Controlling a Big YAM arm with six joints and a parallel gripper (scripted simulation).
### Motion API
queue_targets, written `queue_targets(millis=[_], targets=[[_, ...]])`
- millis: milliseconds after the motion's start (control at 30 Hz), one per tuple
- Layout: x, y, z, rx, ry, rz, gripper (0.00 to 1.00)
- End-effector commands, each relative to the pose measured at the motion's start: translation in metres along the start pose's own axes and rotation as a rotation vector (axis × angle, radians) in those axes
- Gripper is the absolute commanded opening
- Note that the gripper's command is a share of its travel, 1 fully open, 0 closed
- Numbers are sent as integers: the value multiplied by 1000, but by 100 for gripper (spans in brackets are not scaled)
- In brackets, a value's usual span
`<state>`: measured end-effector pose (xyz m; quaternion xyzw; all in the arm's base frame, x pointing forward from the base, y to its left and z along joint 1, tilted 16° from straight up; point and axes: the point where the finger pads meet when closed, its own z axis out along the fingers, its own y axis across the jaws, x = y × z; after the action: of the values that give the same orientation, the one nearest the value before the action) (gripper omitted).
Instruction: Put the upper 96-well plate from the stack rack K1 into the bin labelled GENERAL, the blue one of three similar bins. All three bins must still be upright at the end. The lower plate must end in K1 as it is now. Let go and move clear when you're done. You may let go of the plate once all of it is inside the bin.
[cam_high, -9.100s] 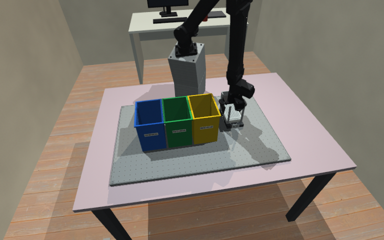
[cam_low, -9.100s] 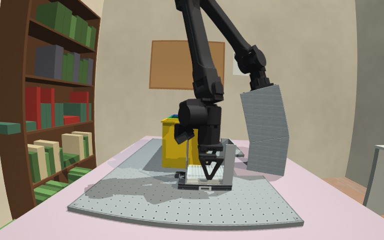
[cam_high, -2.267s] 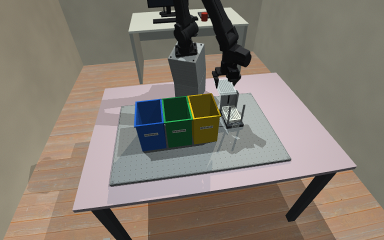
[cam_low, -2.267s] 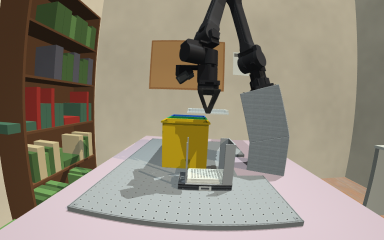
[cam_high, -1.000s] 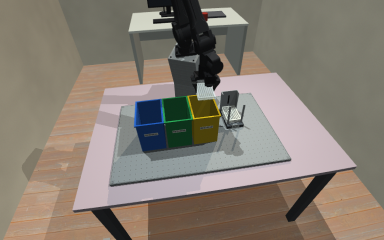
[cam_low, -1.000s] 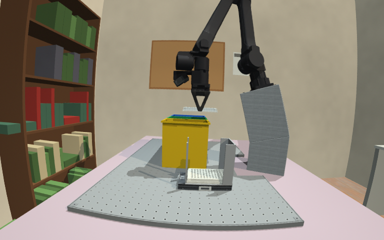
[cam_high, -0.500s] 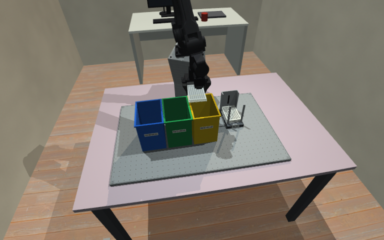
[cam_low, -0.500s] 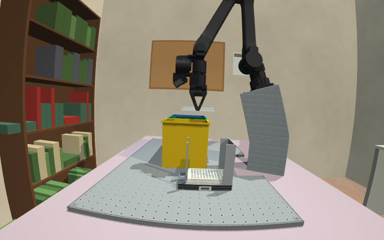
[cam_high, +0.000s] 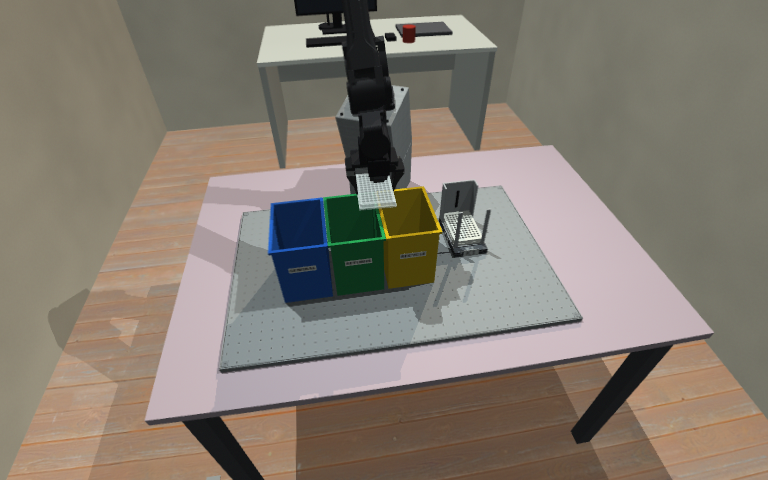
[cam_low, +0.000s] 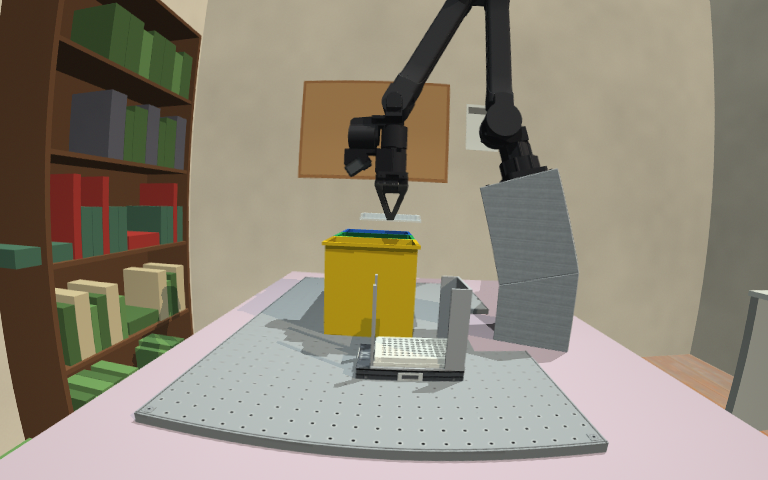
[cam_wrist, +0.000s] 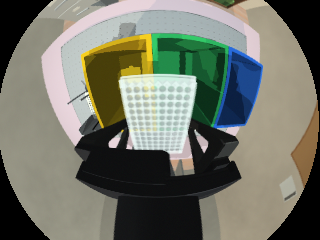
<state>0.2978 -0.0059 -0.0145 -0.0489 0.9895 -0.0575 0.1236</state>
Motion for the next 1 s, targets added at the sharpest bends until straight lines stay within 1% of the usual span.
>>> queue_targets(millis=[0,67,267,567,633,967], targets=[[-19,-14,-9,2,-31,-31,0],[-19,-14,-9,2,-31,-31,0],[-18,-33,-3,-1,-7,-33,0],[-24,-64,-3,0,-8,-34,0],[-24,-64,-3,0,-8,-34,0],[-31,-98,-3,2,-8,-34,0]])
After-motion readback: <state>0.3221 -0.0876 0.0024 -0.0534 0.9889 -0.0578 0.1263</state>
